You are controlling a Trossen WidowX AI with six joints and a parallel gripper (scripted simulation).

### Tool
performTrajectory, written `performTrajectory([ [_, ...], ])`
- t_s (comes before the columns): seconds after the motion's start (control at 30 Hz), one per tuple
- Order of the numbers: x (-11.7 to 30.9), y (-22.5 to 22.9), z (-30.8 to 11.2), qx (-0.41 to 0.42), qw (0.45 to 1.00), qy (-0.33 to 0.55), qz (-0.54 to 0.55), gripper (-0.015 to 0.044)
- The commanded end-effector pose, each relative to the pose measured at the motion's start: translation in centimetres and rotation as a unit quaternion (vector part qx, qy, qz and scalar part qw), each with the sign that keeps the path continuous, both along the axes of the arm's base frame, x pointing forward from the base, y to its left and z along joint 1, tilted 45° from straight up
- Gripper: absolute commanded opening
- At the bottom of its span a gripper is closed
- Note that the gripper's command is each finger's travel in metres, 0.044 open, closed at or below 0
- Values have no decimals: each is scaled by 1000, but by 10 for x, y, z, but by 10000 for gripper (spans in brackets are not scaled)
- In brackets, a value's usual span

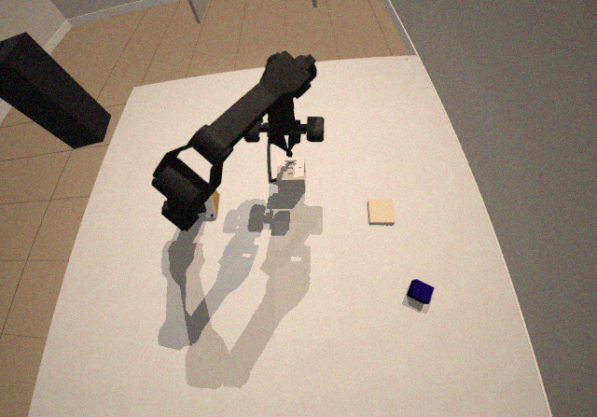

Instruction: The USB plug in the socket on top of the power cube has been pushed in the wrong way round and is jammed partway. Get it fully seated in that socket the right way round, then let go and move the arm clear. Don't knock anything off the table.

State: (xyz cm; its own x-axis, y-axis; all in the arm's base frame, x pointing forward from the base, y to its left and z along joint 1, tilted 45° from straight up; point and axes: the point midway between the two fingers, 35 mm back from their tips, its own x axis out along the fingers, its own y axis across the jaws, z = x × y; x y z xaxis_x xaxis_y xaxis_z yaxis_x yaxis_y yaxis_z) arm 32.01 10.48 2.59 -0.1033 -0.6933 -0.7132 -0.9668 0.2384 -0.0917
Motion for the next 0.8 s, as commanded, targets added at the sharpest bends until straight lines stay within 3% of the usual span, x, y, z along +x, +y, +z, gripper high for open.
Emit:
performTrajectory([
  [0.0, 0, -1, -1, -2, 1000, 2, 3, 0],
  [0.77, -1, -4, -2, -5, 1000, 7, 7, 0],
])
